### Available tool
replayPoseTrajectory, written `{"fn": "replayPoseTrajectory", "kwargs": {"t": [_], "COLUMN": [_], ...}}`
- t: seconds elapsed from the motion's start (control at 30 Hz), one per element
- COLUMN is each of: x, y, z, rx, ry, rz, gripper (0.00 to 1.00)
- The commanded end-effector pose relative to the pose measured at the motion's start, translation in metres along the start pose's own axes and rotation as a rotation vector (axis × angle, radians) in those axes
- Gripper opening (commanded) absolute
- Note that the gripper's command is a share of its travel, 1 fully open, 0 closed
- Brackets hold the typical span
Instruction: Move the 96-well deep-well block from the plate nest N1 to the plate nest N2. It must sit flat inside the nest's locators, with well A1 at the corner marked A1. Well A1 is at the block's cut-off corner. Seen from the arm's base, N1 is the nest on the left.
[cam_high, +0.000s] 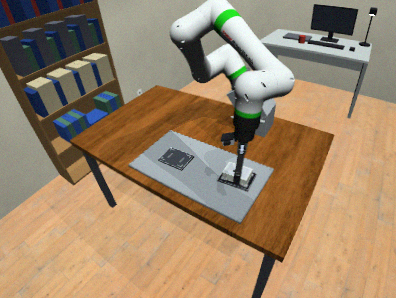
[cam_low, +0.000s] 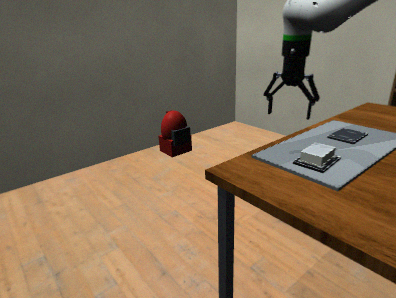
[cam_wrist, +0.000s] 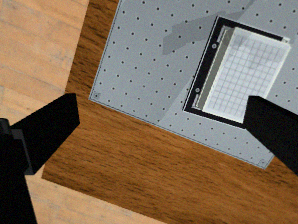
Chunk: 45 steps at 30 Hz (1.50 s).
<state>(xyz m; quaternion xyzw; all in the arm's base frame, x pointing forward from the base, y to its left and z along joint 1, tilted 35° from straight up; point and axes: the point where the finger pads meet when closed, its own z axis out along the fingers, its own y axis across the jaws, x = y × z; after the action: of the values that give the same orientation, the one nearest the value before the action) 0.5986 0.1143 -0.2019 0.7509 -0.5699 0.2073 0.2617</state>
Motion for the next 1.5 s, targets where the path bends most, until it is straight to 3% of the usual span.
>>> {"fn": "replayPoseTrajectory", "kwargs": {"t": [0.0,1.47], "x": [0.0,0.004], "y": [0.004,0.057], "z": [0.002,0.04], "rx": [0.002,0.02], "ry": [-0.006,-0.037], "rz": [-0.127,-1.427], "gripper": [1.0,1.0]}}
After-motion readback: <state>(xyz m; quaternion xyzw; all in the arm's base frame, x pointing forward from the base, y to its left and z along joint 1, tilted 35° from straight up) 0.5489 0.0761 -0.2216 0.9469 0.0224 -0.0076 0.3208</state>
